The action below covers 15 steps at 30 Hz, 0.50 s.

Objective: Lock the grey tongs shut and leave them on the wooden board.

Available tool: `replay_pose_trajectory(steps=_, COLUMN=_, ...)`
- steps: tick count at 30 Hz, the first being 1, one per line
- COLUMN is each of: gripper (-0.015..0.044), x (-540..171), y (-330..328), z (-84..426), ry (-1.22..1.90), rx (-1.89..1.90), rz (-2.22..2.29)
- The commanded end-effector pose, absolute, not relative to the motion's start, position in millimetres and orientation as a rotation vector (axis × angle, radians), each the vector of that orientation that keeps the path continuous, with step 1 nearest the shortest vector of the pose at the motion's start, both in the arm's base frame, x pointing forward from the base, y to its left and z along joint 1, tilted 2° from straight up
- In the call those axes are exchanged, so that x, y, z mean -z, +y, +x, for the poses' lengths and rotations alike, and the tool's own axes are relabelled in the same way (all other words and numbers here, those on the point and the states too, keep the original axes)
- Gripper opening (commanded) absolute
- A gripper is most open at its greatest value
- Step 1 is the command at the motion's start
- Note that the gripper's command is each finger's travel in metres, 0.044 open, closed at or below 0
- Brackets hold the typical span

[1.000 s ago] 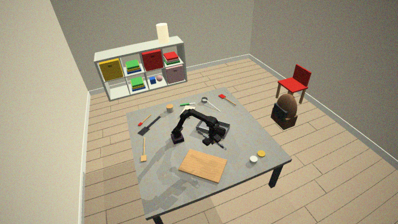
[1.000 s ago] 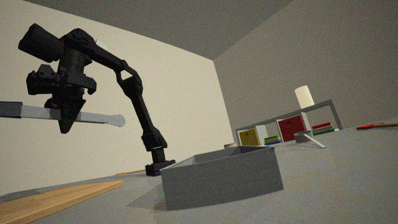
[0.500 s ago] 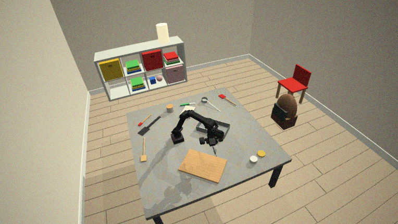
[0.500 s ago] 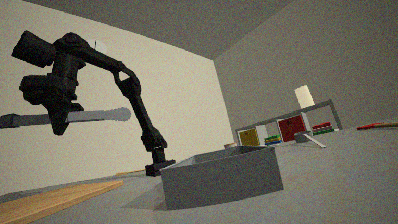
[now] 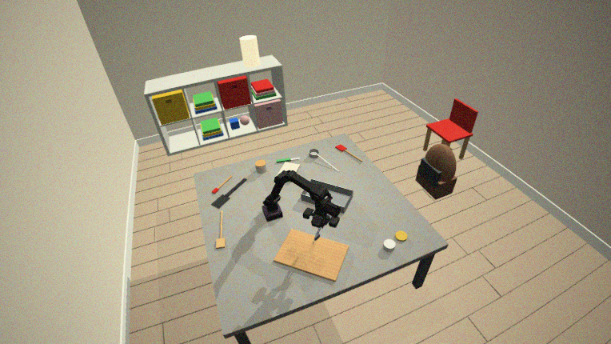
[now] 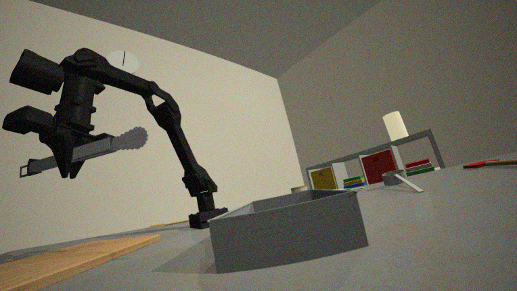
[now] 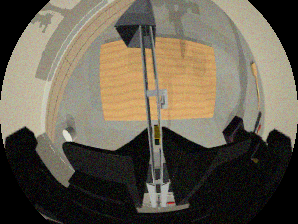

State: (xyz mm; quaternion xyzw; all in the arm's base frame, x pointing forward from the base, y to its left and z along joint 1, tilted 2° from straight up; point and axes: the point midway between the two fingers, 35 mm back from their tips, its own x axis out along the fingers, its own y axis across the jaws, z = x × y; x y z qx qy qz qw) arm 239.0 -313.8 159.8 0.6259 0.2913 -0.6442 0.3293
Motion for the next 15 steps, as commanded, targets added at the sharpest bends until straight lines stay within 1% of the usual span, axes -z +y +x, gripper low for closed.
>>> replay_pose_trajectory(steps=1, gripper=-0.0150, x=-160.7, y=-319.1, z=232.2, ry=0.635, rx=1.791, rz=1.750)
replay_pose_trajectory(steps=15, gripper=-0.0150, x=-161.6, y=-333.9, z=211.4, ry=0.135, rx=2.105, rz=2.087)
